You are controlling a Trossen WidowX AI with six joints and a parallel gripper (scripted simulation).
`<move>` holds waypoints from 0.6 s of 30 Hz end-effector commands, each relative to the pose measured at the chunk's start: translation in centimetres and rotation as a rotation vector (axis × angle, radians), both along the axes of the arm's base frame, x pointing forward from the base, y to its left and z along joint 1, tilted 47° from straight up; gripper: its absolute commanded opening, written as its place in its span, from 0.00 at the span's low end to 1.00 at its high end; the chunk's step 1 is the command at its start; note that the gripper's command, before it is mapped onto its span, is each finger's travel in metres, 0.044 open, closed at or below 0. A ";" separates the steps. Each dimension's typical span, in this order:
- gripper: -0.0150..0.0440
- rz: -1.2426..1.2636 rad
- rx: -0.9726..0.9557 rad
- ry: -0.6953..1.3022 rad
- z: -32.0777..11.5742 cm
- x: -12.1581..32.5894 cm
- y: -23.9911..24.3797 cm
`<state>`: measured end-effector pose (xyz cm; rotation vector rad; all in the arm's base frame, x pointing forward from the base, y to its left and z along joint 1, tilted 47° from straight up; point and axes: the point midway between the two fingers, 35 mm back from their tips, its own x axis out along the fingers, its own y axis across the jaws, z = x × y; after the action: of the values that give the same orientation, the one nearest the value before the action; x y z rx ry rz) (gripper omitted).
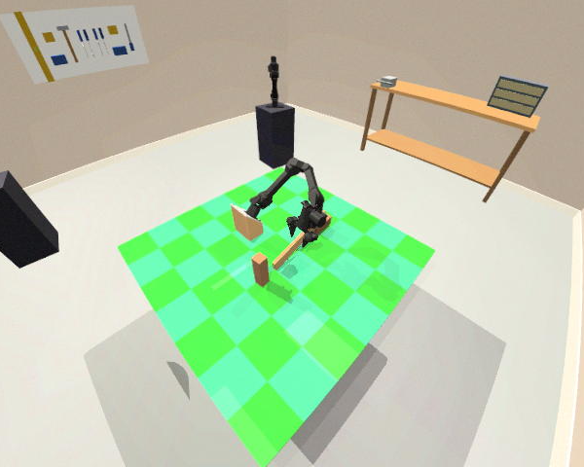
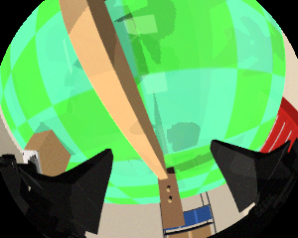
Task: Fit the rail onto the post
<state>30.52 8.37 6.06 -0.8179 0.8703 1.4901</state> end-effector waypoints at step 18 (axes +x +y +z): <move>1.00 0.172 0.327 -0.119 -5.3 -1.1 -4.0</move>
<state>29.37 4.13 0.93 -0.7438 0.4686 1.6623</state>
